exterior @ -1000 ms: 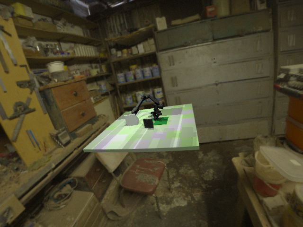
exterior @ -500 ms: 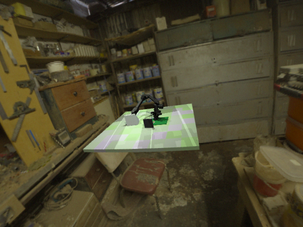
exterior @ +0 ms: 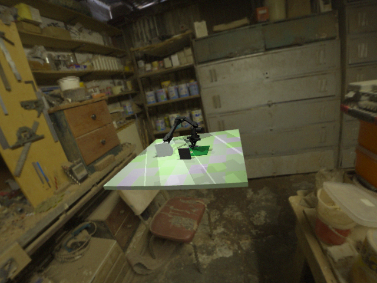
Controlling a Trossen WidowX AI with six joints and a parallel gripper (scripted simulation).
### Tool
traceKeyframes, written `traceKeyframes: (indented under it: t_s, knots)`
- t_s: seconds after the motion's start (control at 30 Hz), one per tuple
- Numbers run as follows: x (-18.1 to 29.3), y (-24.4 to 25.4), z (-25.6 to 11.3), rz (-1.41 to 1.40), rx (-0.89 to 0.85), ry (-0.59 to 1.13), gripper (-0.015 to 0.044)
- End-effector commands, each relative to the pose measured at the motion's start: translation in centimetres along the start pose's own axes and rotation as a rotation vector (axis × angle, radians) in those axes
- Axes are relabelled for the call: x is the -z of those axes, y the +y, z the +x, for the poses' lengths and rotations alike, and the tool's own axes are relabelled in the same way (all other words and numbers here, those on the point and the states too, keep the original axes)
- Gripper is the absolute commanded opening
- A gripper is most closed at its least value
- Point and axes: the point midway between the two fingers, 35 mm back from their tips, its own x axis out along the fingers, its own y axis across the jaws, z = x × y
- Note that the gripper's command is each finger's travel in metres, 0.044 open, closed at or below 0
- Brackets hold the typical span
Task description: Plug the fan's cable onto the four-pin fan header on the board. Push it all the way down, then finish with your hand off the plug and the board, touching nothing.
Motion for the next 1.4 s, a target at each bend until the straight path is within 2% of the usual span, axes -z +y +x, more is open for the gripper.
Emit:
traceKeyframes:
  t_s: [0.0,0.33,1.37]
  knots:
    - [0.2,-0.1,-1.7,-0.007,0.012,-0.003,0.0]
    - [0.8,0.1,-3.3,0.018,0.009,-0.007,0.0]
    - [1.9,0.0,-3.1,1.07,-0.085,-0.156,0.0]
